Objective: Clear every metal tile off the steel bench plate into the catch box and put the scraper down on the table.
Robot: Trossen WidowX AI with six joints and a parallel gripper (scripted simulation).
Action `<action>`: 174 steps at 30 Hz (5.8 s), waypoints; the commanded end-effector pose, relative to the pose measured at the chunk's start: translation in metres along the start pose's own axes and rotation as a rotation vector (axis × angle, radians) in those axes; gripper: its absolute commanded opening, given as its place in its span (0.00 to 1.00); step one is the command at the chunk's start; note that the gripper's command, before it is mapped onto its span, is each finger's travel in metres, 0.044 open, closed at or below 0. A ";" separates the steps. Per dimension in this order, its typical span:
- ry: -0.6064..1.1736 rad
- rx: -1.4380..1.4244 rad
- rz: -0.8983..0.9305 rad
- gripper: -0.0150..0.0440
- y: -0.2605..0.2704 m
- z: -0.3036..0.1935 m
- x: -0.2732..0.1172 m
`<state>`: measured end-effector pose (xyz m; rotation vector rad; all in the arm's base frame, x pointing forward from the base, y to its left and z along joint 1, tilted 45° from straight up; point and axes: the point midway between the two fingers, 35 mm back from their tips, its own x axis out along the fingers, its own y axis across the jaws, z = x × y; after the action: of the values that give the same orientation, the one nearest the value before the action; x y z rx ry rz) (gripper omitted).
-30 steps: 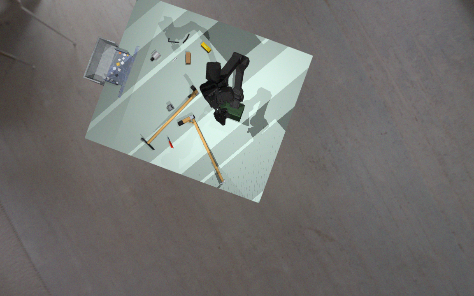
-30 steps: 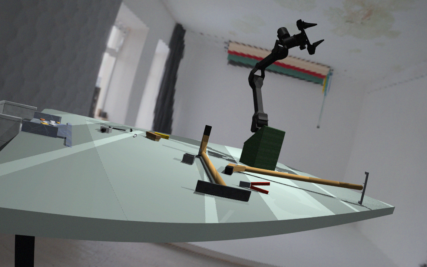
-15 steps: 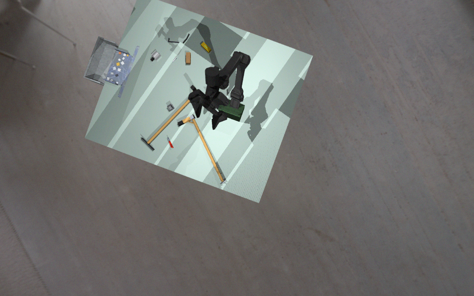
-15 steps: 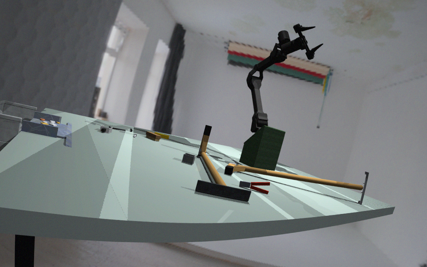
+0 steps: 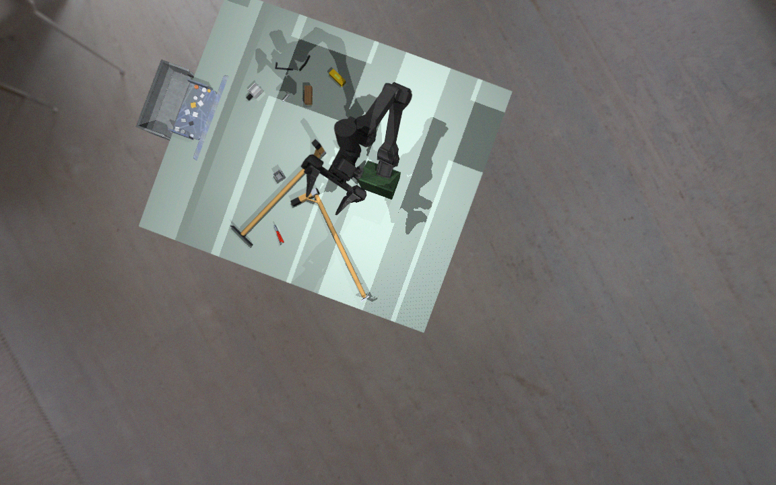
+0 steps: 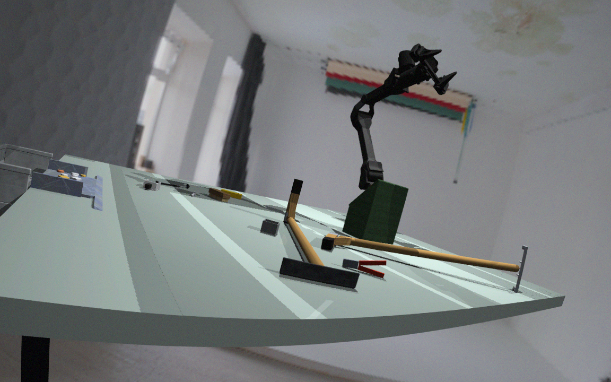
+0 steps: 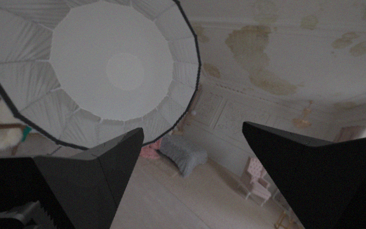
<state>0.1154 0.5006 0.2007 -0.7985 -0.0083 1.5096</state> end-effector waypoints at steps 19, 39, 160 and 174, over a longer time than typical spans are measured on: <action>0.456 0.337 -0.267 1.00 0.000 -0.113 -0.043; 0.772 0.493 -0.633 1.00 0.002 -0.194 -0.117; -0.903 -0.840 0.073 1.00 0.024 0.163 -0.034; -0.963 -0.902 0.061 1.00 0.025 0.168 -0.038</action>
<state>0.0086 0.5407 0.3329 -0.6623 -1.4540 1.8186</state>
